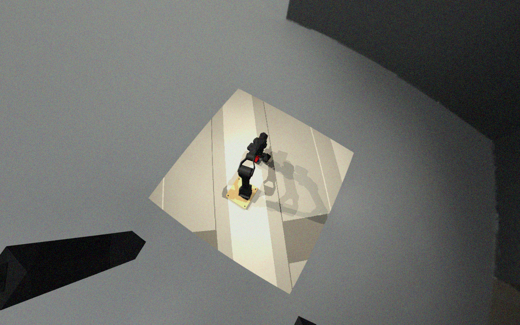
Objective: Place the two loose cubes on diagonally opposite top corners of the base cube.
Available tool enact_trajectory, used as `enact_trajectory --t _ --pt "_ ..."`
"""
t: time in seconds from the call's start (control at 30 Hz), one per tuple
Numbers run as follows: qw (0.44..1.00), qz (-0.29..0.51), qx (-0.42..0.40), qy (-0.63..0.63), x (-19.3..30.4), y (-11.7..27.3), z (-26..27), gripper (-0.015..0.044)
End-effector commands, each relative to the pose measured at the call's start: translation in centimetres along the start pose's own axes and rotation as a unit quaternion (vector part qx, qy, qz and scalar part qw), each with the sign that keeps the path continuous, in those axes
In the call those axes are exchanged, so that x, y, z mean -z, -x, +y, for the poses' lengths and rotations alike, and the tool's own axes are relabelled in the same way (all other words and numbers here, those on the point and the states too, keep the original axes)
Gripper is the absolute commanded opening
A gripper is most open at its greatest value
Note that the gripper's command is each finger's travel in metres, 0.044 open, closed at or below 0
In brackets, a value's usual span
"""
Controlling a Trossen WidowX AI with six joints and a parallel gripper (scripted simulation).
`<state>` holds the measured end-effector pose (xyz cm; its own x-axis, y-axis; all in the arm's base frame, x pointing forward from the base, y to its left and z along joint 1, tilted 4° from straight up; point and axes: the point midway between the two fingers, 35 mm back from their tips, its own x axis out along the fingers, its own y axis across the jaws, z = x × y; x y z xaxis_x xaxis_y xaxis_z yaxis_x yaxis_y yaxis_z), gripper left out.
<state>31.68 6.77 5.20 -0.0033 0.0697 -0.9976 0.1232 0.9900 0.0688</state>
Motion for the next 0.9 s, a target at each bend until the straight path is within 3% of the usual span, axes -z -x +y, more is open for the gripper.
enact_trajectory --t 0.0,0.87 --pt "1.0 0.001 -0.002 -0.003 0.0 -0.1 0.1 0.0205" --pt "1.0 0.0 0.0 0.0 0.0 3.2 0.0 0.0205"
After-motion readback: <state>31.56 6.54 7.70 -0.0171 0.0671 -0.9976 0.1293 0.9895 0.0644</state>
